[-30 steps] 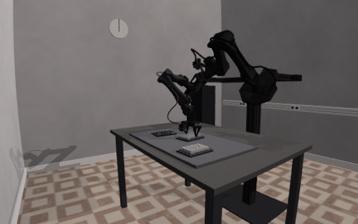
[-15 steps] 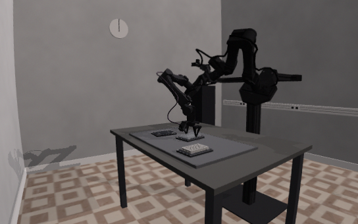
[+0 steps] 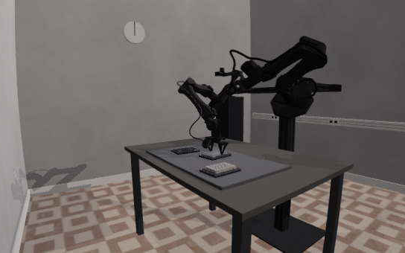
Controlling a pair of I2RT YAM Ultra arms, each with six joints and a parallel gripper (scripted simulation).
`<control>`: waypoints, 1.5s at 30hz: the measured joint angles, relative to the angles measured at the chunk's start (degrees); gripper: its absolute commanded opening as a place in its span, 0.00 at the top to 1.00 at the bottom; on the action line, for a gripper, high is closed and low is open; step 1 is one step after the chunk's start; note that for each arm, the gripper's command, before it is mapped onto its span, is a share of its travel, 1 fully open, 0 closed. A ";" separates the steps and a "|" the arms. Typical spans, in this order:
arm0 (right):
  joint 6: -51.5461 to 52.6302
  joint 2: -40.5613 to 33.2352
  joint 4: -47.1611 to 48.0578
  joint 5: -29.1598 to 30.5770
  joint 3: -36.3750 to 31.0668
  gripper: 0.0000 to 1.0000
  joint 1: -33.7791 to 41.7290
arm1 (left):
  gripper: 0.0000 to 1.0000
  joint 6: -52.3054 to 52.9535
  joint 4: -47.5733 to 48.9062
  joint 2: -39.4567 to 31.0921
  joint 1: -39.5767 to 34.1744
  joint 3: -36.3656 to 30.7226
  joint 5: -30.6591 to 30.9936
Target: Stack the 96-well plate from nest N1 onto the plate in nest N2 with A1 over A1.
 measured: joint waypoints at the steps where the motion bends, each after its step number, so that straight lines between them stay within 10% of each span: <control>1: 0.00 0.00 0.00 0.00 0.00 0.00 0.00 | 0.00 0.61 -2.10 -3.15 0.09 0.02 1.25; 9: 0.00 0.00 0.00 0.00 0.00 0.00 0.00 | 0.00 4.92 -18.56 -16.57 -5.14 3.21 11.41; 23: 0.00 0.00 0.00 0.00 0.00 0.00 0.00 | 0.00 18.53 -39.43 -18.08 -9.55 12.90 33.92; 45: 0.00 0.00 0.00 0.00 0.00 0.00 0.00 | 0.00 43.21 -58.53 -10.23 25.11 21.62 56.46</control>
